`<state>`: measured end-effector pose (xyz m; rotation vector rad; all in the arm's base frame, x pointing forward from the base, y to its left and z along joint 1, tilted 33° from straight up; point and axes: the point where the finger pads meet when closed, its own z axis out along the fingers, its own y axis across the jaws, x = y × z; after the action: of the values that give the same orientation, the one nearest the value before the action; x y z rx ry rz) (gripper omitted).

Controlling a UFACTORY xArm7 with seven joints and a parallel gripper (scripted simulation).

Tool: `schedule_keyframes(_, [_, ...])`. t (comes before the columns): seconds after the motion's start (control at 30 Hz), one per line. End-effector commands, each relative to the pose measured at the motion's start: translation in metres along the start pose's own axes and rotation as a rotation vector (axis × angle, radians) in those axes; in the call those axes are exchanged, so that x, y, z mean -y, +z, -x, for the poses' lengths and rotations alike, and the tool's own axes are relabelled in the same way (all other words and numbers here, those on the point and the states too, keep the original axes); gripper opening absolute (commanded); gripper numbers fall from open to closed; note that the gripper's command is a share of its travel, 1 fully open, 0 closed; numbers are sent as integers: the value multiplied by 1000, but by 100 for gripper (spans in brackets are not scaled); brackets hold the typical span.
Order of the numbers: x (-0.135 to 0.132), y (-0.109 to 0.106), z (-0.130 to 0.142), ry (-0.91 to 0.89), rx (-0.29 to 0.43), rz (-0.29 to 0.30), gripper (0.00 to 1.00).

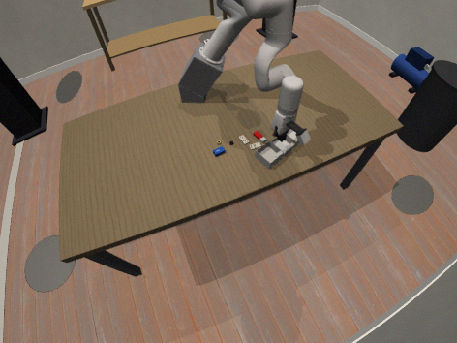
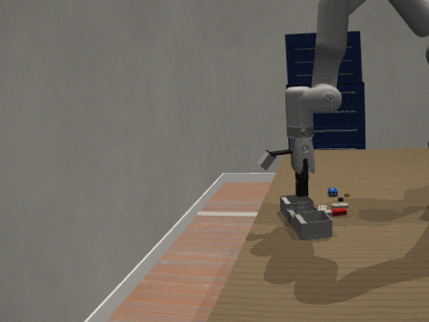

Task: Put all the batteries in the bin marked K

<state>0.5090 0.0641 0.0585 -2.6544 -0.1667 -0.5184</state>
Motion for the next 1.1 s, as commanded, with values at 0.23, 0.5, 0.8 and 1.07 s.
schedule_keyframes(0.23, [21, 4, -3, 1, -3, 3, 7])
schedule_keyframes(0.5, [21, 25, -3, 1, -3, 3, 7])
schedule_keyframes(0.8, [21, 44, -3, 1, -3, 3, 7])
schedule_keyframes(1.07, [21, 58, -3, 1, -3, 3, 7])
